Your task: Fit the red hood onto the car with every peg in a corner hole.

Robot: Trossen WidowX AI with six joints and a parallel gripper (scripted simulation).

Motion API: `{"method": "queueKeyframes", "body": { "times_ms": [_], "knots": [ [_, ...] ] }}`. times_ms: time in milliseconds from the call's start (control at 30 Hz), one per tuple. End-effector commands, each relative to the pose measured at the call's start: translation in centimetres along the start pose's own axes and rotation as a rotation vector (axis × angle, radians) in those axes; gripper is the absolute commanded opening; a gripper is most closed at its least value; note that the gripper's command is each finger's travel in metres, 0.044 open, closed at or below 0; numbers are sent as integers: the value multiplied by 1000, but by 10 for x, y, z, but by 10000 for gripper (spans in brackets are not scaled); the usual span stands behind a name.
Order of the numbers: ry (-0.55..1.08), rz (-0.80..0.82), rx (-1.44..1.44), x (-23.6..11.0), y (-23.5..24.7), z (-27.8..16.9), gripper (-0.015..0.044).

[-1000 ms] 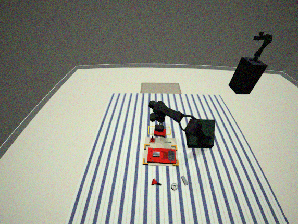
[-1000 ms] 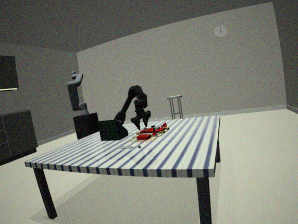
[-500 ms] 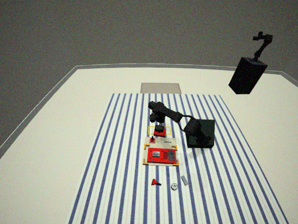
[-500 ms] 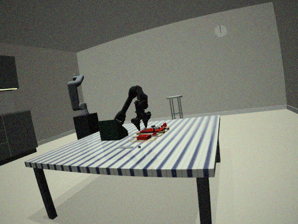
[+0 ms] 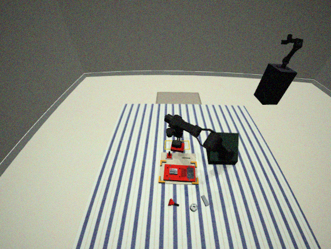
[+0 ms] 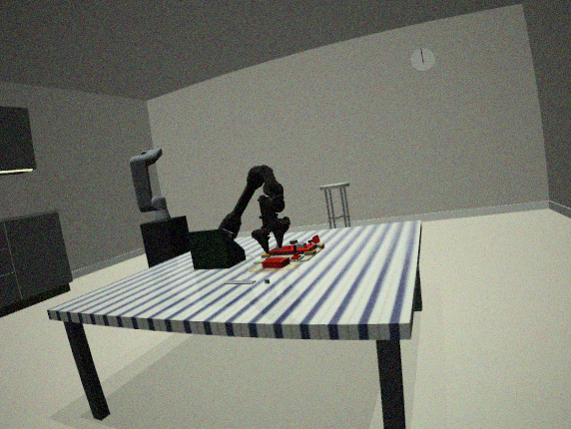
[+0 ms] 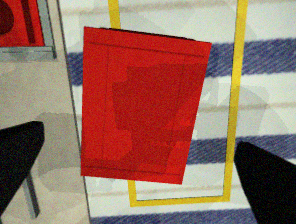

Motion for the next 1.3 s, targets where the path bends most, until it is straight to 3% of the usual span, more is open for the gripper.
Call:
{"method": "queueKeyframes", "body": {
  "times_ms": [0,1267],
  "knots": [
    [3,5,6,5,1,-1,440],
    [4,7,5,34,1,-4,440]
  ]
}}
Point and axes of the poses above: the point midway between the two fingers, 35 mm back from their tips, its own x axis out along the fingers, its own y axis across the jaws, z = x × y, the point moved 1 cm from there along -x, back along the fingers, and after that the axes turned 7 degrees about x, right-handed, at the moved point
